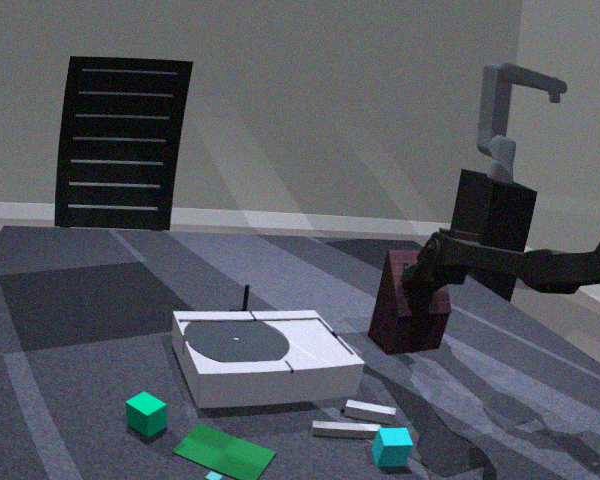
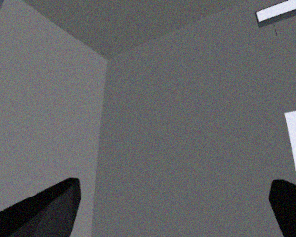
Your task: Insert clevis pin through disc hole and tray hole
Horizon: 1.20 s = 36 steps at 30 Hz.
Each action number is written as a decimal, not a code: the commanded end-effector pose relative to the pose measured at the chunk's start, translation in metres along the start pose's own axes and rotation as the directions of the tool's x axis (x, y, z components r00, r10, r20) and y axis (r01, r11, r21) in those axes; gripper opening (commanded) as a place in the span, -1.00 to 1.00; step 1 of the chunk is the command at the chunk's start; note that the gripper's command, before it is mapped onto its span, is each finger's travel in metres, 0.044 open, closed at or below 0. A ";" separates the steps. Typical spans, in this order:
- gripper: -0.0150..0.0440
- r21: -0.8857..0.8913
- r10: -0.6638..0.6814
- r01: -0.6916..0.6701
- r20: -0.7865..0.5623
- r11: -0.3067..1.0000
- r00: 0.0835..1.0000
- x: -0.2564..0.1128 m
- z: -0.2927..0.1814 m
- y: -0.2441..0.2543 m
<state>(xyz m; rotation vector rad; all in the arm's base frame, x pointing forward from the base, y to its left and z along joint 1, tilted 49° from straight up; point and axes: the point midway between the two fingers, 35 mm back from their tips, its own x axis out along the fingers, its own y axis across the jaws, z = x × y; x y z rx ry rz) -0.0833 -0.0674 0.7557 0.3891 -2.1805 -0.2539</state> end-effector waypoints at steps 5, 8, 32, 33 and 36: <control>0.42 -0.116 -0.123 0.115 -0.059 0.987 0.991 0.000 -0.010 -0.046; 0.15 -0.240 -0.224 0.196 -0.096 0.951 0.970 0.000 -0.019 -0.093; 0.05 -0.849 -0.822 0.268 -0.286 0.456 0.492 -0.126 -0.067 -0.360; 0.05 -0.860 -0.841 0.253 -0.300 0.443 0.450 -0.137 -0.069 -0.366; 0.05 -0.913 -0.894 0.165 -0.304 0.372 0.330 -0.173 -0.073 -0.404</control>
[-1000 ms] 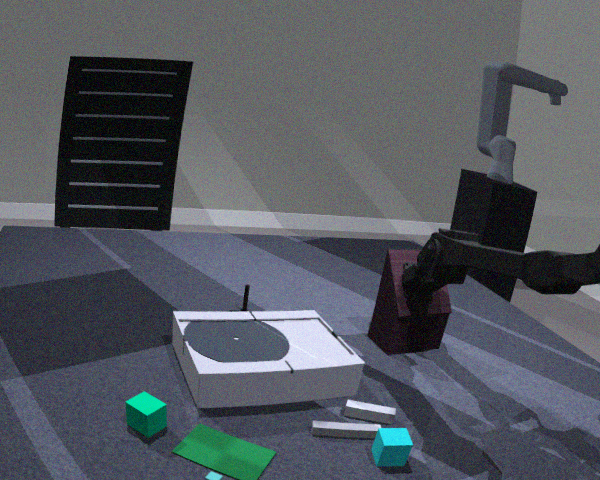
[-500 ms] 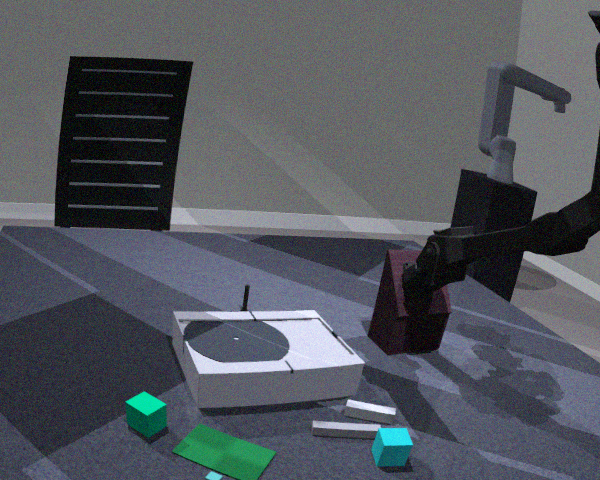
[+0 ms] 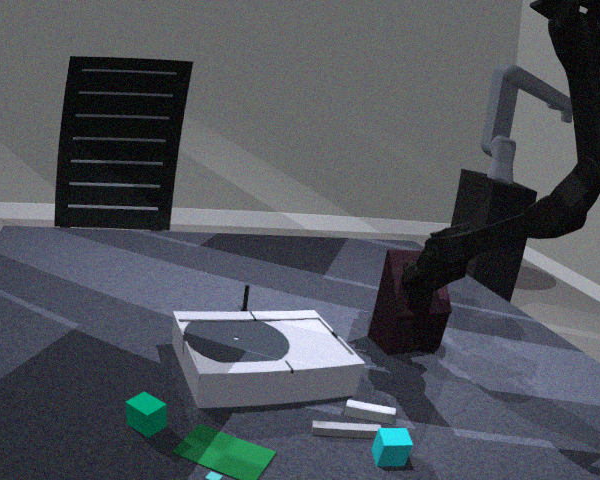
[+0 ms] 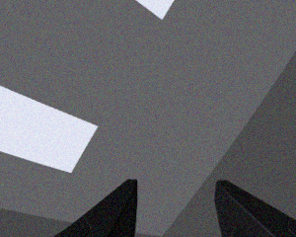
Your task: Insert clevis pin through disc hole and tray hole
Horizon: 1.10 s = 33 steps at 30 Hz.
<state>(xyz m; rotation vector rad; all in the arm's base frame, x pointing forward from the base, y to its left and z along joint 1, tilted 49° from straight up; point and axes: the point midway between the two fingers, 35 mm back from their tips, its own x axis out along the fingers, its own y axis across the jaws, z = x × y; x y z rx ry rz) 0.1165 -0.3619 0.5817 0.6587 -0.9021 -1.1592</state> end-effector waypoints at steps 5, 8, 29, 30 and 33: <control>0.05 -0.285 -0.139 0.048 -0.310 0.957 0.940 0.029 -0.117 -0.060; 0.05 -0.375 -0.207 0.048 -0.395 0.926 0.895 0.029 -0.155 -0.085; 0.05 -0.614 -0.501 -0.438 -0.789 0.656 0.357 -0.054 -0.384 -0.230; 0.05 -0.597 -0.512 -0.481 -0.801 0.641 0.312 -0.064 -0.396 -0.237; 0.05 -0.523 -0.541 -0.603 -0.823 0.602 0.173 -0.096 -0.429 -0.259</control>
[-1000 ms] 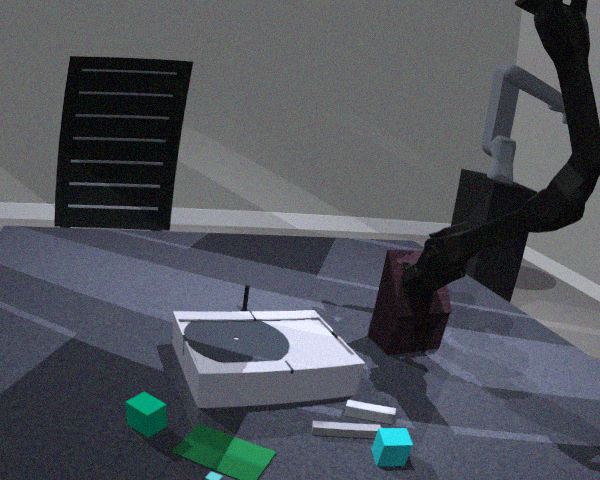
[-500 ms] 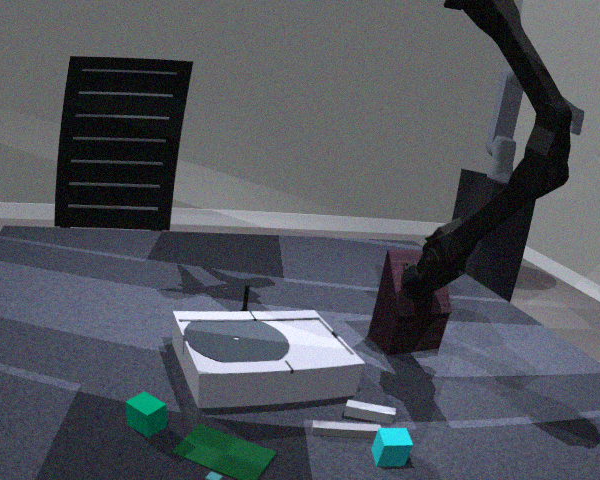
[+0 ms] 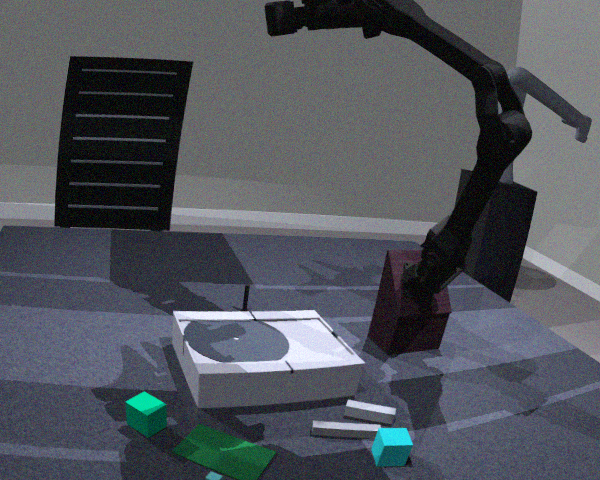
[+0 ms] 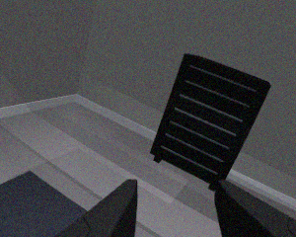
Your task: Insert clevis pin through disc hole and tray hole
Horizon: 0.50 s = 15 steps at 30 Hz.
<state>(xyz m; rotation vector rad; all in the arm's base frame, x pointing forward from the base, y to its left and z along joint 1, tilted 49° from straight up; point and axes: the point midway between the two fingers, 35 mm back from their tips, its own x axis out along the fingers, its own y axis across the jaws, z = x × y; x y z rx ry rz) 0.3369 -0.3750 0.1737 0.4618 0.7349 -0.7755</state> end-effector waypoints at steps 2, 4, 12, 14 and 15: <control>0.05 -0.203 0.101 -0.149 -0.227 0.968 0.969 0.043 -0.069 0.035; 0.05 -0.271 0.138 -0.231 -0.321 0.935 0.937 0.056 -0.100 0.049; 0.05 -0.384 0.246 -0.596 -0.656 0.705 0.713 0.081 -0.227 0.093; 0.05 -0.370 0.263 -0.687 -0.729 0.626 0.632 0.081 -0.260 0.102; 0.05 -0.357 0.270 -0.729 -0.761 0.584 0.589 0.079 -0.277 0.106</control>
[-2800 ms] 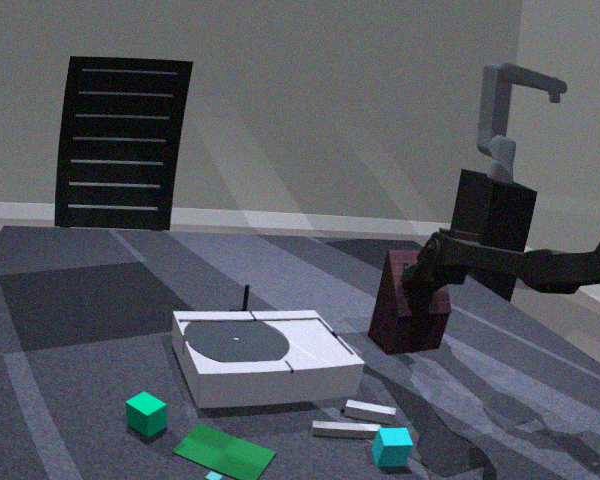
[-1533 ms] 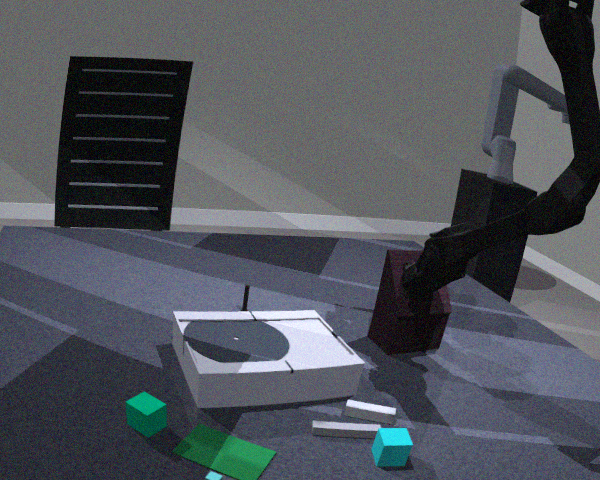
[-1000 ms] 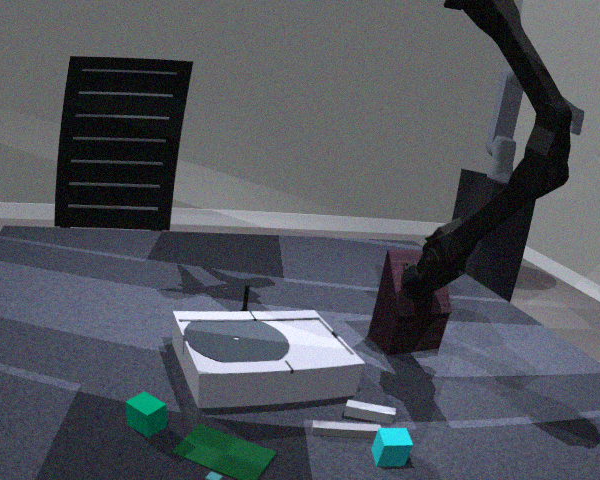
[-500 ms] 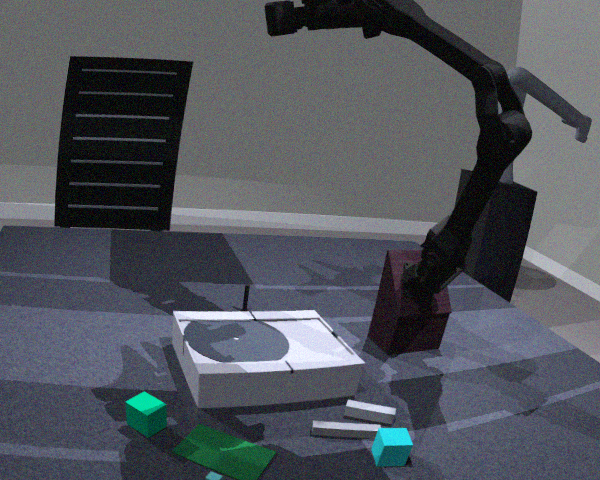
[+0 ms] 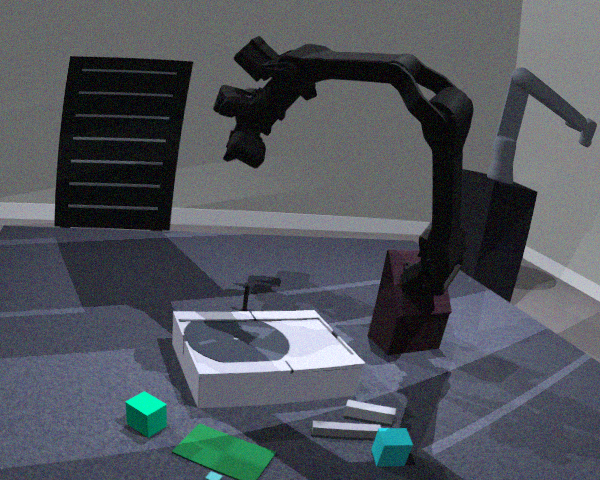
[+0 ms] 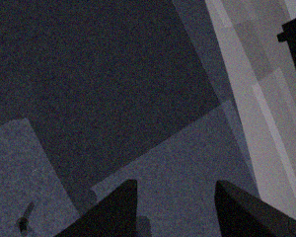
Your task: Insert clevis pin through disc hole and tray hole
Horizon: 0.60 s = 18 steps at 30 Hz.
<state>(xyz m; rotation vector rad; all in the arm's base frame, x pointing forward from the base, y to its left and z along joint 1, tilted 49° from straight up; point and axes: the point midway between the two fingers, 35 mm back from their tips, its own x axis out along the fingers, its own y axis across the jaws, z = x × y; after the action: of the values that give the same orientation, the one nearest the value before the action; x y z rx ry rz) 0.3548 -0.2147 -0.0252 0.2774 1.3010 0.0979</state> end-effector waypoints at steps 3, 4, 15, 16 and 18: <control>0.05 -0.194 0.263 -0.300 -0.198 0.934 0.944 0.063 -0.054 0.061; 0.05 -0.216 0.302 -0.351 -0.228 0.911 0.926 0.071 -0.064 0.072; 0.05 -0.290 0.527 -0.644 -0.389 0.708 0.756 0.108 -0.123 0.132; 0.05 -0.290 0.527 -0.644 -0.389 0.708 0.756 0.108 -0.123 0.132; 0.05 -0.291 0.527 -0.643 -0.389 0.708 0.756 0.110 -0.121 0.130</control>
<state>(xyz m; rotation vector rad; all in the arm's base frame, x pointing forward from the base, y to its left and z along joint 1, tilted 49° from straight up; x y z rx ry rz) 0.2782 -0.0483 -0.1224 0.3176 1.4004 0.9744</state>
